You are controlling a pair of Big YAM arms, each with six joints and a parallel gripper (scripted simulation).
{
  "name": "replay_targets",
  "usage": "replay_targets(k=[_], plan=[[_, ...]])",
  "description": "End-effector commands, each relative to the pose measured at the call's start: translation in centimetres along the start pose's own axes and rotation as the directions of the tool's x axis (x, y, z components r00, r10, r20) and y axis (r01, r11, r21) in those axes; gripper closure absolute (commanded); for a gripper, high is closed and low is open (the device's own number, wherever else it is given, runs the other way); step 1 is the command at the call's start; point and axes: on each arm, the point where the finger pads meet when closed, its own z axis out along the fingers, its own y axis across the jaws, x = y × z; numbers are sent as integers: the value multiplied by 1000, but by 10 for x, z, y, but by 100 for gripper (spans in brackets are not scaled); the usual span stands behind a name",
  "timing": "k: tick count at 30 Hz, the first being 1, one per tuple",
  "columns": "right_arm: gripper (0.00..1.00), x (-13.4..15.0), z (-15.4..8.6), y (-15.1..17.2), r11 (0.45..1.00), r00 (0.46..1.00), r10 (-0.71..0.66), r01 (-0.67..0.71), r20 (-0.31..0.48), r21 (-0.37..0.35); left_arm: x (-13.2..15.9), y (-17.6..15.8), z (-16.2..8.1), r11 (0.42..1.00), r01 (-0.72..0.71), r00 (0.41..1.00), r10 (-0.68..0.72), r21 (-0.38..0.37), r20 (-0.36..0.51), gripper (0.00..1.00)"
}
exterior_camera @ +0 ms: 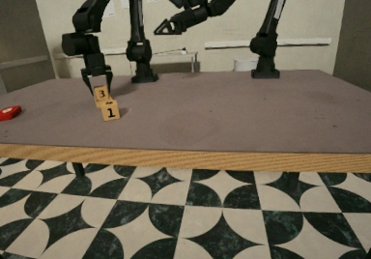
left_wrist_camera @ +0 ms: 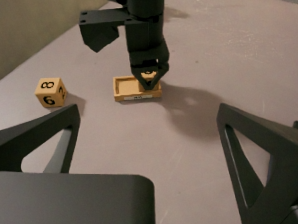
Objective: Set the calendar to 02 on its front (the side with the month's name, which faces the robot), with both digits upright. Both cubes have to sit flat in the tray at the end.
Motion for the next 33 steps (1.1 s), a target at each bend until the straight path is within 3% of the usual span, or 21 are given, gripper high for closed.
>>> replay_targets(k=[1, 5, 9, 16, 21, 22, 23, 24, 26, 33], plan=[[40, -4, -1, -6, 1000, 1000, -3, 3, 15, 16, -16, 1, 2, 1000, -4, 999, 4, 0, 32, 0], [48, -4, -3, -6, 1000, 1000, -3, 3, 15, 16, -16, 1, 2, 1000, -4, 999, 4, 0, 32, 0], [48, -4, -3, -5, 1000, 1000, -3, 3, 14, 16, -16, 1, 2, 1000, -4, 999, 4, 0, 32, 0], [61, -5, -8, -6, 1000, 1000, -4, 3, 26, 27, -16, 1, 2, 1000, -4, 999, 4, 0, 32, 0], [64, -2, -6, -2, 1000, 1000, -3, 3, 20, 21, -16, 1, 2, 1000, -4, 999, 4, 0, 32, 0], [75, -2, -7, -3, 1000, 1000, -3, 3, 21, 22, -16, 1, 2, 1000, -4, 999, 4, 0, 32, 0], [64, -2, -7, -3, 1000, 1000, -3, 3, 21, 22, -16, 1, 2, 1000, -4, 999, 4, 0, 32, 0], [60, -4, -12, -5, 1000, 1000, -3, 3, 21, 22, -16, 1, 2, 1000, -4, 999, 4, 0, 32, 0], [60, -4, -12, -5, 1000, 1000, -3, 3, 21, 22, -16, 1, 2, 1000, -4, 999, 4, 0, 32, 0], [60, -7, -57, -8, 1000, 1000, -4, 3, 30, 31, -16, 1, 2, 1000, -4, 999, 4, 0, 32, 0]])
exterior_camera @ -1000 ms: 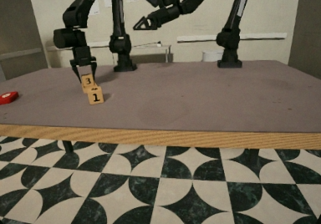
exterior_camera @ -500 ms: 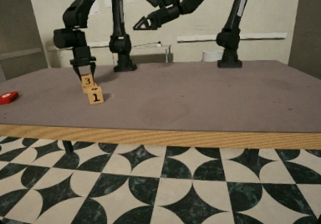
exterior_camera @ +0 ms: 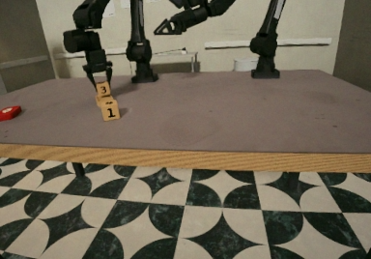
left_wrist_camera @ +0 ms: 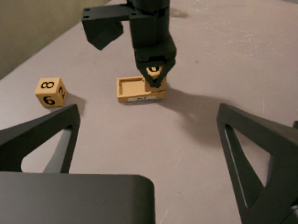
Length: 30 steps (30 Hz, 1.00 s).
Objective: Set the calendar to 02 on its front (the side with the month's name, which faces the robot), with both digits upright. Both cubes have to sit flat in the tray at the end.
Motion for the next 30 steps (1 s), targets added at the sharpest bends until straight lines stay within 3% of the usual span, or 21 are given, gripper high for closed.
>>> replay_targets(k=[1, 10, 11, 18, 22, 25, 28, 30], plan=[[60, -17, -49, -18, 998, 998, -5, 1, 57, 60, -16, 1, 2, 1000, -4, 999, 4, 0, 32, 0], [60, -33, -43, -12, 998, 997, 43, -46, 59, 49, -21, 8, -6, 1000, -10, 999, 11, -14, 45, 0], [60, -38, -42, -7, 997, 996, 59, -62, 61, 49, 0, 10, -13, 1000, -9, 1000, 9, -17, 7, 0], [60, -98, -28, 59, 997, 994, 75, -77, 78, 25, 31, 34, -78, 997, 10, 1000, -10, -75, 1, 0], [60, -109, -4, 102, 998, 998, 55, -55, 37, 9, 57, 44, -111, 994, 21, 1000, -21, -110, 2, 0], [60, -115, 4, 119, 999, 999, 40, -41, 24, 11, 69, 48, -124, 992, 26, 1000, -26, -126, 3, 0], [60, -117, 7, 126, 999, 999, 33, -33, 19, 11, 58, 51, -128, 991, 28, 999, -24, -132, 30, 0], [60, -119, 8, 133, 1000, 1000, 21, -21, 20, 13, 81, 52, -135, 990, 30, 1000, -30, -140, 4, 0]])
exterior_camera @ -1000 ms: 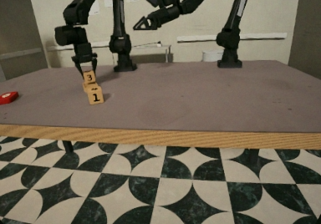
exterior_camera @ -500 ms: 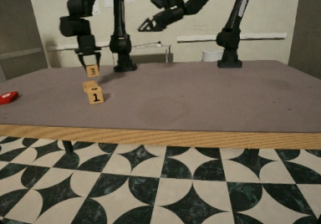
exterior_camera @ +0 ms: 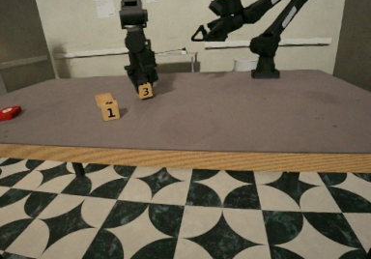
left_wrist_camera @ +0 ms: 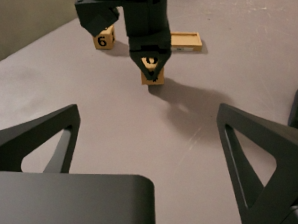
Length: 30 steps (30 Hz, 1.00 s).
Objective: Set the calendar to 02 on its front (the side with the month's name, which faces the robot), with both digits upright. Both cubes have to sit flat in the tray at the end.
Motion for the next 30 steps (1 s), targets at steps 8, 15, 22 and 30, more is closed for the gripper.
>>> replay_targets(k=[8, 15, 22, 30], plan=[[60, -17, -6, 4, 991, 991, 130, -130, 39, 11, -3, 4, -8, 1000, -11, 1000, 11, -9, 22, 0], [60, -19, -12, 4, 920, 918, 390, -391, 66, -1, -3, 4, -8, 1000, -11, 1000, 11, -9, 22, 0], [60, -19, -12, 4, 745, 742, 667, -667, 72, -25, -3, 4, -8, 1000, -11, 1000, 11, -9, 22, 0], [60, -19, -12, 5, 529, 526, 848, -847, 69, -48, -3, 4, -8, 1000, 0, 1000, 0, -10, 22, 0]])
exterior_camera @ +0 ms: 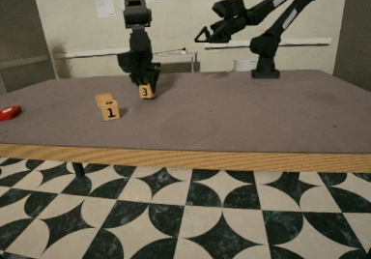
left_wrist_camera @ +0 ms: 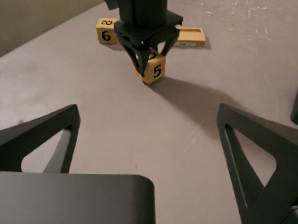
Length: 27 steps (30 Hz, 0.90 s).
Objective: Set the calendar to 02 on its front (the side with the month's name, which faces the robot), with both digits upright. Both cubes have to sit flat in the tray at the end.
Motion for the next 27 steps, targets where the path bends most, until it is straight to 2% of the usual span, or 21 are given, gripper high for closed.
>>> replay_targets(k=[1, 4, 8, 18, 20, 21, 26, 27], plan=[[60, -8, -11, 3, 986, 985, 167, -166, 46, -21, -13, 0, 2, 1000, -3, 1000, 3, 1, 23, 0], [60, -5, -9, 3, 963, 963, 268, -267, 43, -21, -13, 0, 2, 1000, -3, 1000, 3, 1, 23, 0], [60, -6, -11, 6, 947, 945, 323, -321, 49, -28, -13, 0, 2, 1000, -3, 1000, 3, 1, 23, 0], [60, -6, -10, 4, 954, 953, 299, -298, 48, -24, -13, 0, 2, 1000, -3, 1000, 3, 1, 23, 0], [60, -12, -19, 10, 955, 953, 297, -296, 54, -28, -13, 0, 2, 1000, -3, 1000, 3, 1, 23, 0], [60, -7, -6, 5, 954, 954, 298, -298, 40, -12, -13, 0, 2, 1000, -3, 1000, 3, 1, 23, 0], [60, -7, -4, 5, 954, 953, 299, -298, 41, -13, -13, 0, 2, 1000, -3, 1000, 3, 1, 23, 0], [60, -3, 3, 1, 954, 954, 299, -299, 30, 0, -13, 0, 2, 1000, -3, 1000, 3, 1, 23, 0]])
